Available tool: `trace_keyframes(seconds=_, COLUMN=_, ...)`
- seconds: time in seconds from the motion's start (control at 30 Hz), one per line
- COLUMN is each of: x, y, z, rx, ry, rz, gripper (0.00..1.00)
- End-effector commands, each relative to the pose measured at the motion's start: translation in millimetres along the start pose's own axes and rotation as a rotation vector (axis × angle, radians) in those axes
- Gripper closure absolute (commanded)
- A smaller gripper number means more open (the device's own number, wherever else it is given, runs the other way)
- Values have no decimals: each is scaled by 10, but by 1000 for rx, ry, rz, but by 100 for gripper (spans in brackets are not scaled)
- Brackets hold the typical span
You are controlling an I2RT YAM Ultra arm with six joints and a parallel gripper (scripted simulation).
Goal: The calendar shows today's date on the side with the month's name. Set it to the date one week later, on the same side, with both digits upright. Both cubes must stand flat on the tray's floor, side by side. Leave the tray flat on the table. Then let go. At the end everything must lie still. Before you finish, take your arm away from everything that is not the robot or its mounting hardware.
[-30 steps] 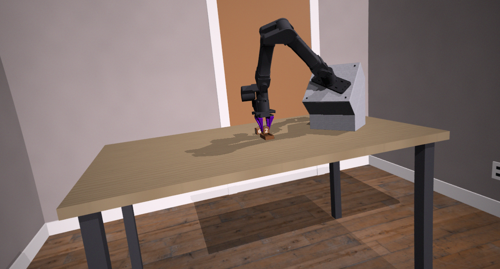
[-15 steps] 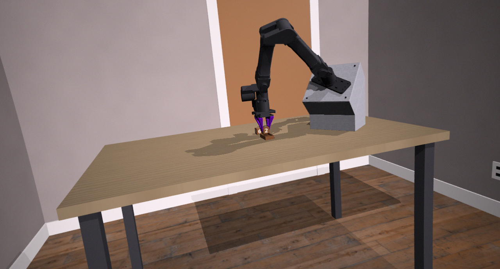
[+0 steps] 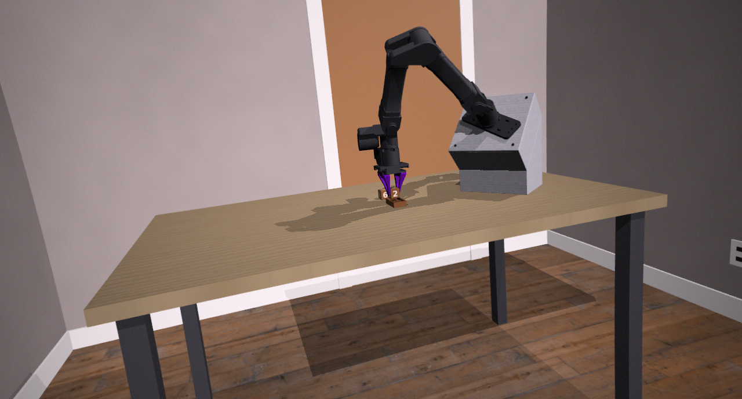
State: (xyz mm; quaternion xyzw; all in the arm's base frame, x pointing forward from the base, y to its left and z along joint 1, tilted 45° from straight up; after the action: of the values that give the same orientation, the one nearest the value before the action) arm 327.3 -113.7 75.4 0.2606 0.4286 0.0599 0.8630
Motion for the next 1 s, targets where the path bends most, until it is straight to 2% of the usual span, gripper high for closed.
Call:
trace_keyframes(seconds=0.0, x=-23, y=-11, z=27, rx=-1, ry=-10, rz=-12, gripper=73)
trace_keyframes(seconds=0.97, x=71, y=-12, z=28, rx=-1, ry=-10, rz=-12, gripper=73)
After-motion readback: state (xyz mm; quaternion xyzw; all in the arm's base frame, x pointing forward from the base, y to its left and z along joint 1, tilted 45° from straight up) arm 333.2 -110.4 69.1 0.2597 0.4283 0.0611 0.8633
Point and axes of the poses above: the point where the finger pads meet when closed, its own x axis out along the fingers, its own z axis across the jaws, y = z × x, the point moved 8 cm from there along -x, back along the fingers, and after that the axes turned 9 degrees about x, right-handed, at the moved point
